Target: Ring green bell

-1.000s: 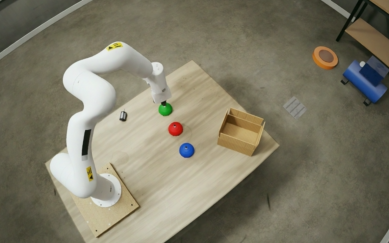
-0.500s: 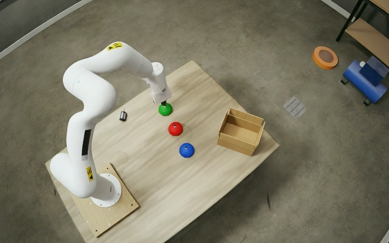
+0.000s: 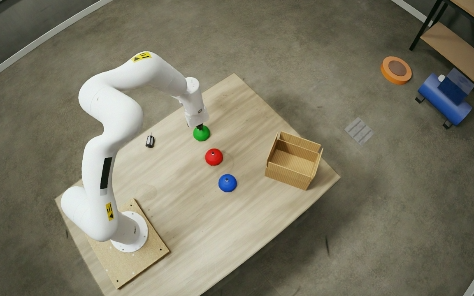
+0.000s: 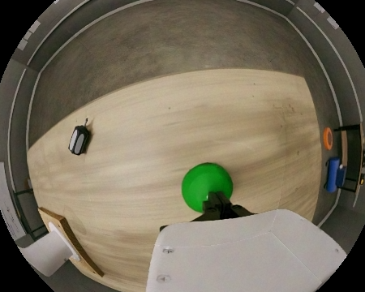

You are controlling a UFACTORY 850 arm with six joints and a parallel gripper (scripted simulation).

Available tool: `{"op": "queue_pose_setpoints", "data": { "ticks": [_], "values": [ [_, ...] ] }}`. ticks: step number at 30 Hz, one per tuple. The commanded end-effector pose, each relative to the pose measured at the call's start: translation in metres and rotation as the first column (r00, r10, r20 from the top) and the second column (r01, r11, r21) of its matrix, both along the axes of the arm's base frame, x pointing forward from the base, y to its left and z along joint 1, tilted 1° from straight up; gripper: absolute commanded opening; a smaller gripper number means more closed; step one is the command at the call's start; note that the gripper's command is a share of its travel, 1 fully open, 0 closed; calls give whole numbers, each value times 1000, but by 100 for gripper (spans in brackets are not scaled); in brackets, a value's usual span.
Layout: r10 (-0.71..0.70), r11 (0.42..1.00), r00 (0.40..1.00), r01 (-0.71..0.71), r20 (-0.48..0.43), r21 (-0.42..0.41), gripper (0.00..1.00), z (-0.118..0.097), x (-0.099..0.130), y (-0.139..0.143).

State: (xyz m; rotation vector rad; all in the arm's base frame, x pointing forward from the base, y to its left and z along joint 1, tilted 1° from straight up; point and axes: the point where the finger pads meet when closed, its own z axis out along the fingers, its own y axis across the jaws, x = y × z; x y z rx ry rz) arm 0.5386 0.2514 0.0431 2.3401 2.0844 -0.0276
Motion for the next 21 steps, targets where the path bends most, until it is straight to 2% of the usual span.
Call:
{"op": "queue_pose_setpoints", "data": {
  "ticks": [1, 21],
  "values": [
    [0, 1000, 1000, 0, 2, 1, 0, 0, 1, 0],
    [0, 1000, 1000, 0, 2, 1, 0, -4, 1, 0]
  ]
}}
